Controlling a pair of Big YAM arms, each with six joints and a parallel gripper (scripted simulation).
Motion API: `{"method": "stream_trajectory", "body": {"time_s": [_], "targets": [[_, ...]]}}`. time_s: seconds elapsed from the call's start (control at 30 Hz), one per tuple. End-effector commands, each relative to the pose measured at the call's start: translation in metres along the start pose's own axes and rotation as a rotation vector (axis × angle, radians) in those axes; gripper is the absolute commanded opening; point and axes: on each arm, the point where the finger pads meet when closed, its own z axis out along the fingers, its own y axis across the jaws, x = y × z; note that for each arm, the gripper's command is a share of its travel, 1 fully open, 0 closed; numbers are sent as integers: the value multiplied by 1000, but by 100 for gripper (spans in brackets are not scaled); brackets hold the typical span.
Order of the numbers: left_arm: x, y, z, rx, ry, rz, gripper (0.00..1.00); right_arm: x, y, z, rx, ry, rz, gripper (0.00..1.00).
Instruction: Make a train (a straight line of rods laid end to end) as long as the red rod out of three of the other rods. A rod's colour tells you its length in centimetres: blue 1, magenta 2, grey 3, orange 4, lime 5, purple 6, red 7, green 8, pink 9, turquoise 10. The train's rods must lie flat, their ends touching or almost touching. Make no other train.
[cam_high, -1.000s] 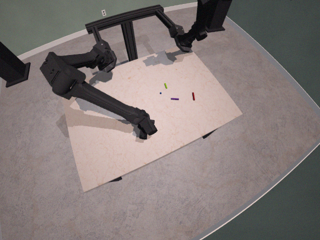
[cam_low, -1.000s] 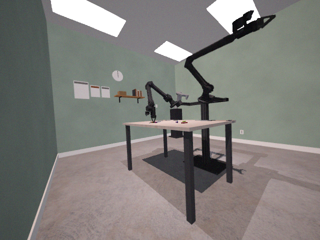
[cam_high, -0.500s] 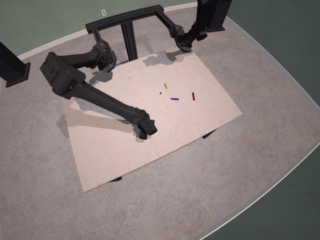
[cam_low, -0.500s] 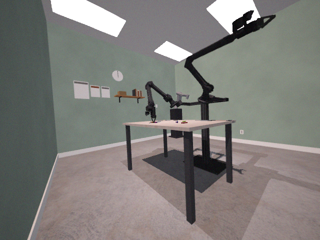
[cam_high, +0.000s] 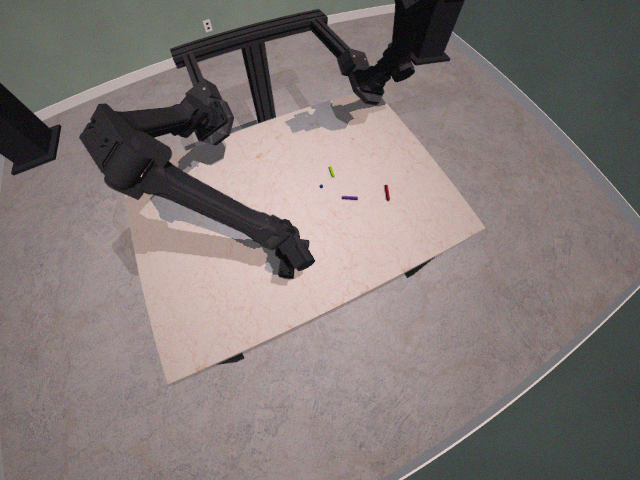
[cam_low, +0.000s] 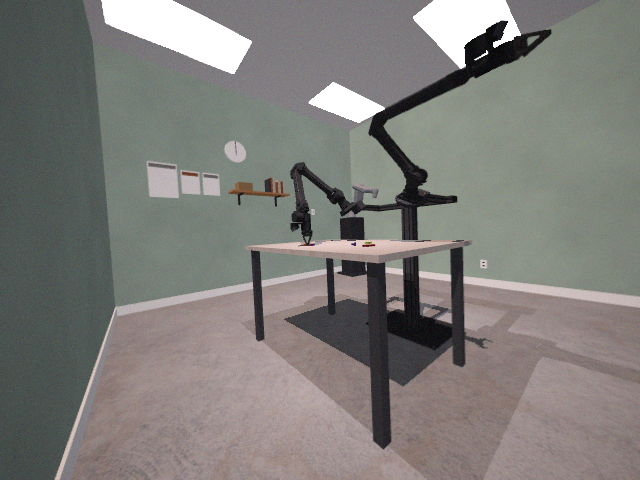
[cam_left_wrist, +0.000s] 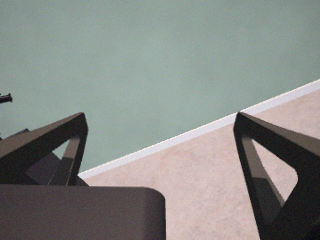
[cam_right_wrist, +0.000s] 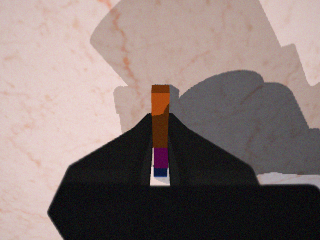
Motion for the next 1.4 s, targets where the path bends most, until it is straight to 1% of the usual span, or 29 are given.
{"method": "stream_trajectory", "body": {"time_s": [0.0, 0.93, 1.37], "targets": [[0, 5, -3, -12, 7, -4, 100, -3, -1, 11, 6, 4, -3, 4], [0, 5, -3, -12, 7, -4, 100, -3, -1, 11, 6, 4, -3, 4], [0, 5, -3, -12, 7, -4, 100, 9, -4, 11, 10, 14, -18, 4]]}}
